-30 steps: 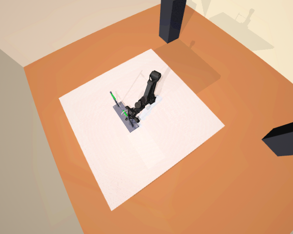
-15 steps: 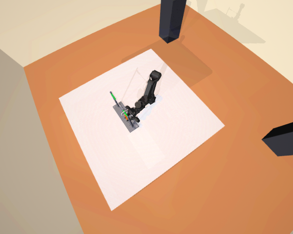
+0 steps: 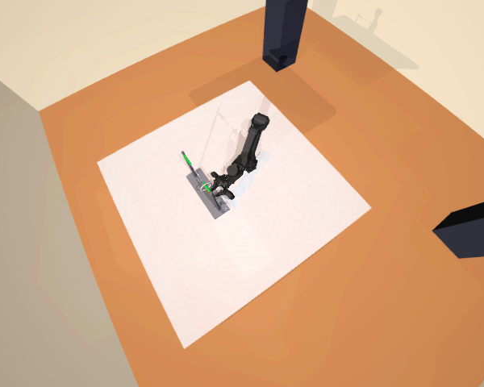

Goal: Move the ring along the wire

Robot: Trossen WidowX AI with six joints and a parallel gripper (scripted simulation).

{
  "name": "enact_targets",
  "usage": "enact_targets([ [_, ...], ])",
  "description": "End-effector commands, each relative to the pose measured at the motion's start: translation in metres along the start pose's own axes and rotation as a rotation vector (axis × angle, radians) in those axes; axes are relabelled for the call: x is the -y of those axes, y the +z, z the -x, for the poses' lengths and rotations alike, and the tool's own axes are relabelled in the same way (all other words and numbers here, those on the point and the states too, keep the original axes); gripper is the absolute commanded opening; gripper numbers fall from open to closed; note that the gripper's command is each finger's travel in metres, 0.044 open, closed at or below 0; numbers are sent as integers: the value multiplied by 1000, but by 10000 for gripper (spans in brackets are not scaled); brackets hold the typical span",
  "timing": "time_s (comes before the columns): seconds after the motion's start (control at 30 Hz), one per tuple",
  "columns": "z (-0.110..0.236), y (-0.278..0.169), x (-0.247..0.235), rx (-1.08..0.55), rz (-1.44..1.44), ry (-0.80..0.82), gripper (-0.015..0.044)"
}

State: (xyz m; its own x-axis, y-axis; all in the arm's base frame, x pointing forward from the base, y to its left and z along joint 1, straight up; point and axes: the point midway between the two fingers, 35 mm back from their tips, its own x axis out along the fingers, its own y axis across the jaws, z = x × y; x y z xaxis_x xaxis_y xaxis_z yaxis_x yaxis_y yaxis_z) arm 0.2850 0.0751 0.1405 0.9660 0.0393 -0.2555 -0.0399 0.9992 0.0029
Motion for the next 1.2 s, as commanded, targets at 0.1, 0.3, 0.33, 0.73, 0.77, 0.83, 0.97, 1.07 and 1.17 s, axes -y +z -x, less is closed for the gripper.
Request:
enact_targets([
  [0.1,13,-3,1,-5,-5,-1,160],
  [0.3,21,-4,1,-5,-6,-1,160],
  [0.33,21,-4,1,-5,-6,-1,160],
  [0.73,21,-4,1,-5,-6,-1,160],
  [0.77,21,-4,1,-5,-6,-1,160],
  [0.83,21,-4,1,-5,-6,-1,160],
  [0.97,24,-3,1,-3,-1,2,212],
  [1.07,41,-3,0,-5,-2,2,291],
  [1.17,58,-4,2,-4,-1,2,370],
])
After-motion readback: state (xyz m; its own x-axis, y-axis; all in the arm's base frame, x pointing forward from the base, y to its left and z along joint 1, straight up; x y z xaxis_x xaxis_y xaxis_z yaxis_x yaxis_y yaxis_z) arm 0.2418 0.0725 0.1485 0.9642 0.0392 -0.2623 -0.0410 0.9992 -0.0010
